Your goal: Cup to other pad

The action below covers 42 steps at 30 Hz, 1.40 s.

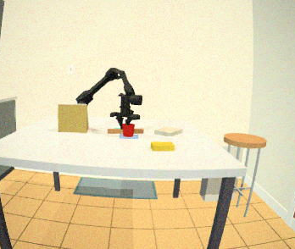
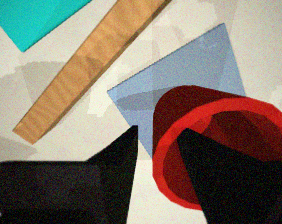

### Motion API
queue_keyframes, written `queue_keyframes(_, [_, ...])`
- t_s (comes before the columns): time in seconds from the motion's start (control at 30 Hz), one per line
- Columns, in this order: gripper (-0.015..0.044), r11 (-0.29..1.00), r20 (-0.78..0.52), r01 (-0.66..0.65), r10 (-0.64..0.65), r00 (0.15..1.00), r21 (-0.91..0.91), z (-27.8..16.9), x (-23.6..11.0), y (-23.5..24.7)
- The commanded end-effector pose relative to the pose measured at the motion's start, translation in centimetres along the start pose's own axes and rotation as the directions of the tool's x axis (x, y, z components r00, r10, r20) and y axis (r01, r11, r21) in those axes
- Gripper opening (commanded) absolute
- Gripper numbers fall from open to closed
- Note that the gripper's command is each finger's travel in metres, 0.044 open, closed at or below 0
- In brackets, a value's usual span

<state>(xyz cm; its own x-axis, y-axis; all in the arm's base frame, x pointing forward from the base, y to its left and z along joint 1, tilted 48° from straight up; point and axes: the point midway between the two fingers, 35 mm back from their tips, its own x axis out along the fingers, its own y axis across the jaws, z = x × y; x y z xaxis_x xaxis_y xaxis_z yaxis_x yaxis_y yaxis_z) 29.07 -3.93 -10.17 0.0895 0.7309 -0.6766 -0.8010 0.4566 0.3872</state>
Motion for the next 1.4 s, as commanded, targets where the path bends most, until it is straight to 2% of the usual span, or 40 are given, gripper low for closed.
queue_keyframes(0.0, [0.0148,1.000,0.004,-0.005,0.005,1.000,0.005,0.0,0.3,0.2])
queue_keyframes(0.03, [0.0148,1.000,0.004,-0.005,0.005,1.000,0.005,0.0,0.3,0.2])
queue_keyframes(0.17, [0.0043,1.000,0.000,-0.001,0.001,1.000,0.000,0.0,0.1,0.0])
queue_keyframes(0.37, [0.0003,1.000,0.000,-0.001,0.001,1.000,0.000,0.0,0.1,0.0])
queue_keyframes(0.63, [0.0000,1.000,0.000,-0.001,0.001,1.000,0.001,0.0,-0.5,0.0])
queue_keyframes(1.07, [0.0000,1.000,0.001,-0.003,0.003,1.000,0.005,-0.1,-5.4,0.1])
queue_keyframes(1.37, [0.0000,1.000,0.001,-0.003,0.003,1.000,0.005,-0.1,-5.5,0.2])
